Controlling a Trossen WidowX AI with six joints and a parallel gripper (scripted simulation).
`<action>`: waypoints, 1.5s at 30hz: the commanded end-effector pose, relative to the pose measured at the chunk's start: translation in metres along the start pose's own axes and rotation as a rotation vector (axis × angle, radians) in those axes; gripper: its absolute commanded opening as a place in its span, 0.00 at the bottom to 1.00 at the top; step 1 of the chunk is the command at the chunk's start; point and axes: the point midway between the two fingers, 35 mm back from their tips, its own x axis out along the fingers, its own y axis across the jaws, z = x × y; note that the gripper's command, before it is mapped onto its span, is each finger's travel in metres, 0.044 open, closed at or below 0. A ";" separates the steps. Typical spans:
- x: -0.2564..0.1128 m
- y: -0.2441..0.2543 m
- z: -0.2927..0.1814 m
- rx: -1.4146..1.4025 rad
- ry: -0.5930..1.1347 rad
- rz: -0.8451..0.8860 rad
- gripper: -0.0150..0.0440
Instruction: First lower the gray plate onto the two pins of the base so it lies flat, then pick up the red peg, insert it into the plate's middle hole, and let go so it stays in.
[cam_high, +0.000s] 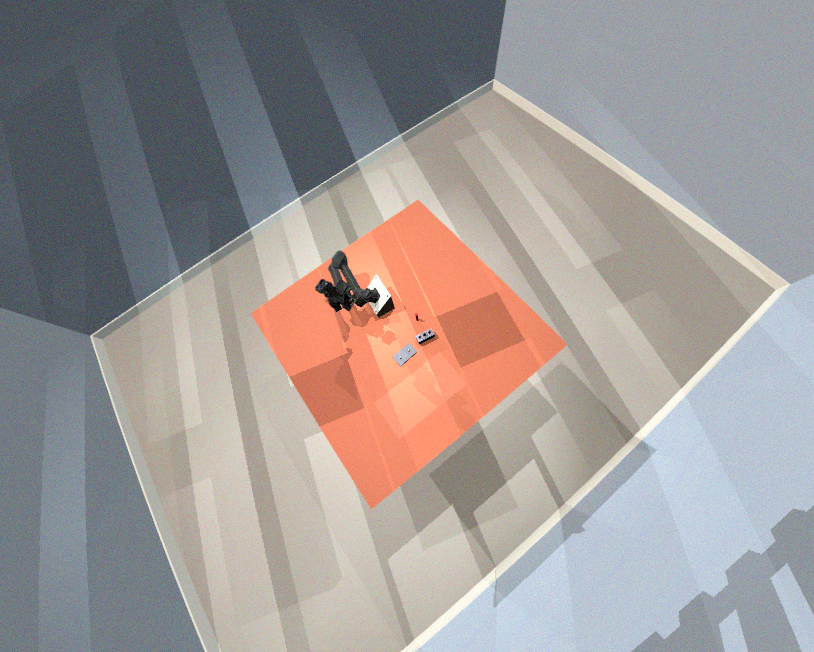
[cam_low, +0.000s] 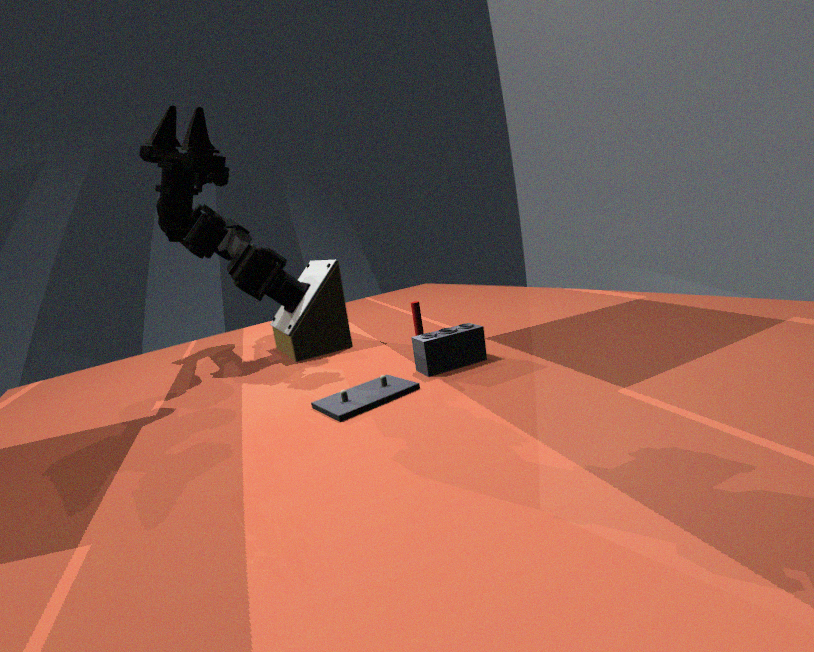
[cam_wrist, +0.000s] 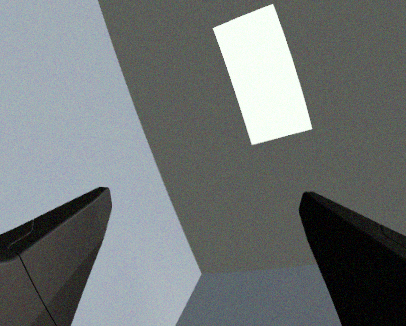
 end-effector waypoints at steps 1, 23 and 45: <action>0.000 0.000 0.000 0.000 0.000 0.000 0.98; 0.048 0.264 -0.125 1.275 0.738 0.659 1.00; -0.054 0.443 0.072 0.900 1.046 2.251 1.00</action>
